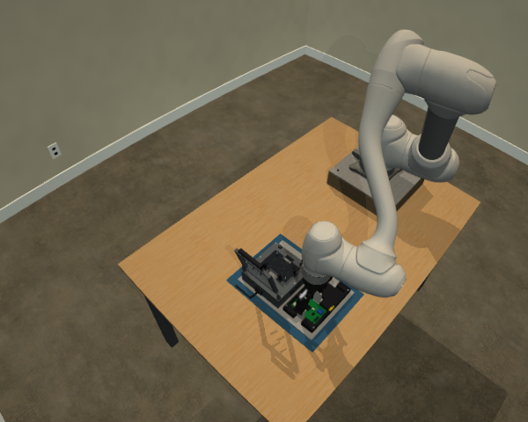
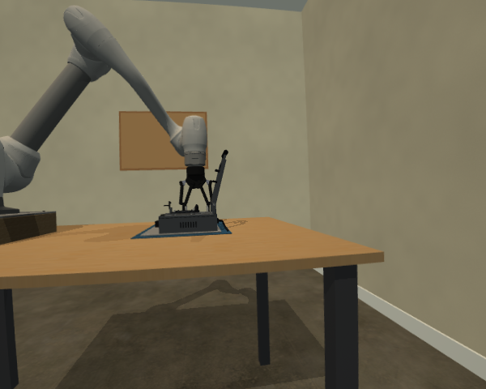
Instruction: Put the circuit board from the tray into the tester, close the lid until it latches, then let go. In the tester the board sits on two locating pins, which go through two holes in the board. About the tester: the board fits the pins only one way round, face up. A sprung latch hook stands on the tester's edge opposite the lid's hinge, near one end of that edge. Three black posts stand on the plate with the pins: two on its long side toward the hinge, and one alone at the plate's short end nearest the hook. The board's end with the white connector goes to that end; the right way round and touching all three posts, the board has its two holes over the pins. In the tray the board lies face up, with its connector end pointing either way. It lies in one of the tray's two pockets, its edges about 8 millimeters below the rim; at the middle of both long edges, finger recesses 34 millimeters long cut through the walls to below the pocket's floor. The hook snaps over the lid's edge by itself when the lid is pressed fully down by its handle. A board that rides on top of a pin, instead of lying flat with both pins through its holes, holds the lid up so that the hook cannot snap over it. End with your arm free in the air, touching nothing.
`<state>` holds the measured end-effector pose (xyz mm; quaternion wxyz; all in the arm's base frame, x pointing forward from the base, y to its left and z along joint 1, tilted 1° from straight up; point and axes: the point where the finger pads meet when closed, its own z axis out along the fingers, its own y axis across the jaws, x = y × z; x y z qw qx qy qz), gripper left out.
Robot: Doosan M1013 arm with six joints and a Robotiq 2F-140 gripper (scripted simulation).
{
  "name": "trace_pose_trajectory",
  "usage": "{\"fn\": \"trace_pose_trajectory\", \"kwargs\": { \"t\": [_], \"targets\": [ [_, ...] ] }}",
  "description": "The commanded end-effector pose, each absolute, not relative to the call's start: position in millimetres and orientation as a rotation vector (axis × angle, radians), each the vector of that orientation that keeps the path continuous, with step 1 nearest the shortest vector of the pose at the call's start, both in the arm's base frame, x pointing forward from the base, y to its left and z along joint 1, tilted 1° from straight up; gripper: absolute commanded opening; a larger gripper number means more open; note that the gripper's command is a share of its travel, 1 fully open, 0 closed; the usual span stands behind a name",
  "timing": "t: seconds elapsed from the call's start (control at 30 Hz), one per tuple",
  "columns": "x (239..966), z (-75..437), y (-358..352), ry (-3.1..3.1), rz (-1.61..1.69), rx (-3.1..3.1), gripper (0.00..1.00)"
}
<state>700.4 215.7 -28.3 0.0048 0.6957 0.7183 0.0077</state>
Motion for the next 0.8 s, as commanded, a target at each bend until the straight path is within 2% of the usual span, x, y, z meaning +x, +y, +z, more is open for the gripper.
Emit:
{"fn": "trace_pose_trajectory", "kwargs": {
  "t": [0.0, 0.77],
  "targets": [
    [699.7, -30.3, 214.6, 2.250, 0.020, 2.175, 0.51],
    [699.7, -30.3, 214.6, 2.250, 0.020, 2.175, 0.49]
  ]
}}
